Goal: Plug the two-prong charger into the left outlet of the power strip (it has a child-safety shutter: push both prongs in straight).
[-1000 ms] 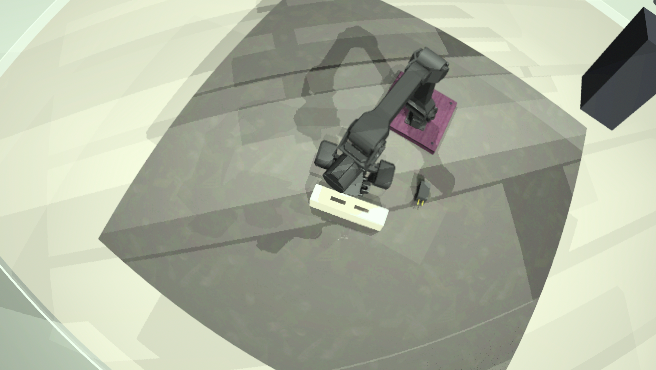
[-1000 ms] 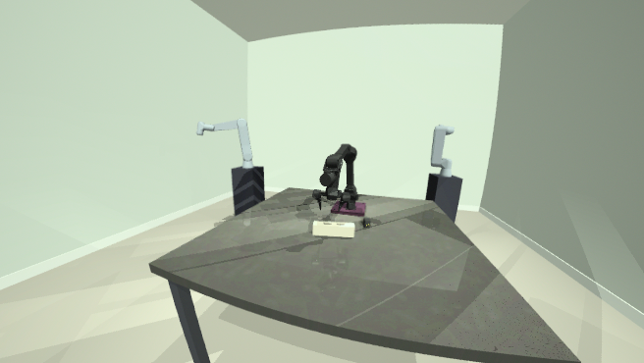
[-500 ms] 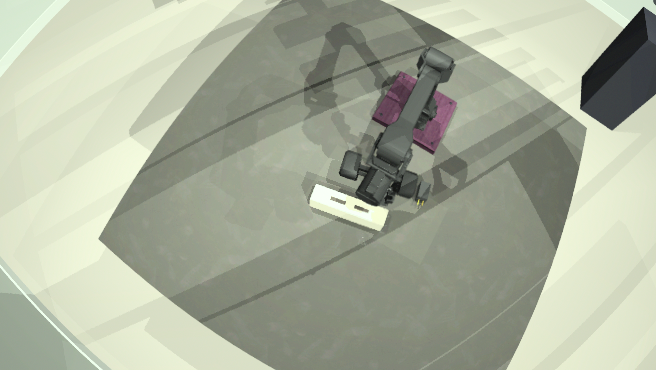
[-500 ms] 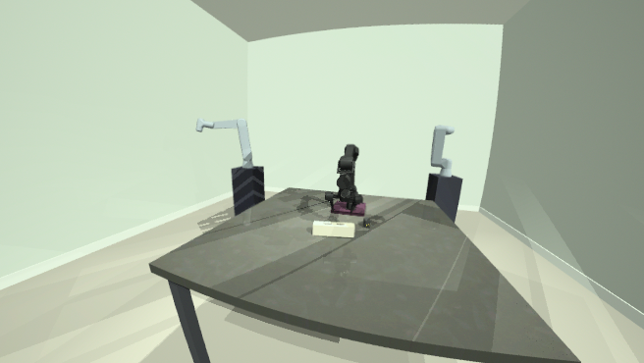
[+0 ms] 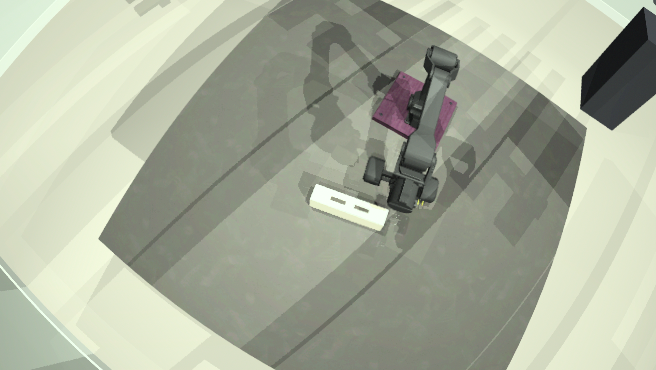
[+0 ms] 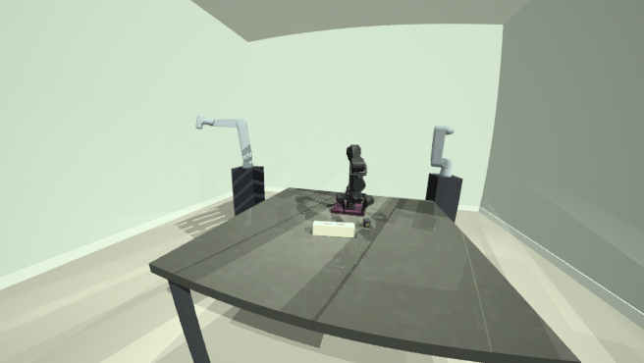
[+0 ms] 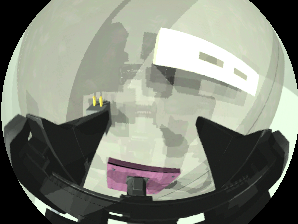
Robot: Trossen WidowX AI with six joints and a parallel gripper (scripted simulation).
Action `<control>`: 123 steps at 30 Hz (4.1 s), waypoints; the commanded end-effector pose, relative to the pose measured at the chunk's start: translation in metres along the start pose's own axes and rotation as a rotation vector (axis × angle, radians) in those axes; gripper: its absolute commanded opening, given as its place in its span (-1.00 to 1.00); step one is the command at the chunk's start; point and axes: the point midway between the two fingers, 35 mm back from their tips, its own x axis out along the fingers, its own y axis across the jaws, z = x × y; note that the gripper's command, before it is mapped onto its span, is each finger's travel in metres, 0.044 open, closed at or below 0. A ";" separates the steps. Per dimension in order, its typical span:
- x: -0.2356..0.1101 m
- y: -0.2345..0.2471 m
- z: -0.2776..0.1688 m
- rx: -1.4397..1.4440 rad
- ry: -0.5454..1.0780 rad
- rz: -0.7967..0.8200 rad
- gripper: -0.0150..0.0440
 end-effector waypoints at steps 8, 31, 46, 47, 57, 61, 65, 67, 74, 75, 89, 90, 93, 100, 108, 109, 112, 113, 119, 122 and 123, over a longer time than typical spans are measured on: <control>0.005 0.039 -0.014 0.004 0.004 0.021 1.00; 0.020 0.088 -0.046 0.006 0.025 0.039 1.00; 0.041 0.089 -0.044 0.006 0.025 0.039 1.00; 0.043 0.089 -0.044 0.006 0.025 0.039 1.00; 0.059 0.089 -0.043 0.006 0.025 0.039 1.00; 0.066 0.090 -0.043 0.006 0.025 0.039 1.00; 0.072 0.090 -0.043 0.006 0.026 0.039 1.00; 0.075 0.090 -0.043 0.006 0.026 0.039 1.00; 0.074 0.089 -0.043 0.004 0.024 0.037 0.64; 0.074 0.089 -0.043 0.004 0.024 0.037 0.56; 0.072 0.089 -0.042 0.004 0.024 0.037 -0.36; 0.070 0.089 -0.042 0.004 0.024 0.037 -0.45; 0.060 0.089 -0.042 0.004 0.024 0.037 -0.49; 0.027 0.087 -0.047 0.005 0.025 0.039 -0.49; 0.021 0.082 -0.047 0.007 0.025 0.039 -0.49; 0.022 0.080 -0.046 0.007 0.025 0.039 -0.49; 0.024 0.075 -0.045 0.009 0.024 0.039 -0.49; 0.025 0.073 -0.045 0.010 0.024 0.038 -0.49; 0.028 0.063 -0.042 0.013 0.023 0.038 -0.49; 0.030 0.057 -0.041 0.015 0.023 0.037 -0.49; 0.031 0.056 -0.041 0.015 0.022 0.037 -0.49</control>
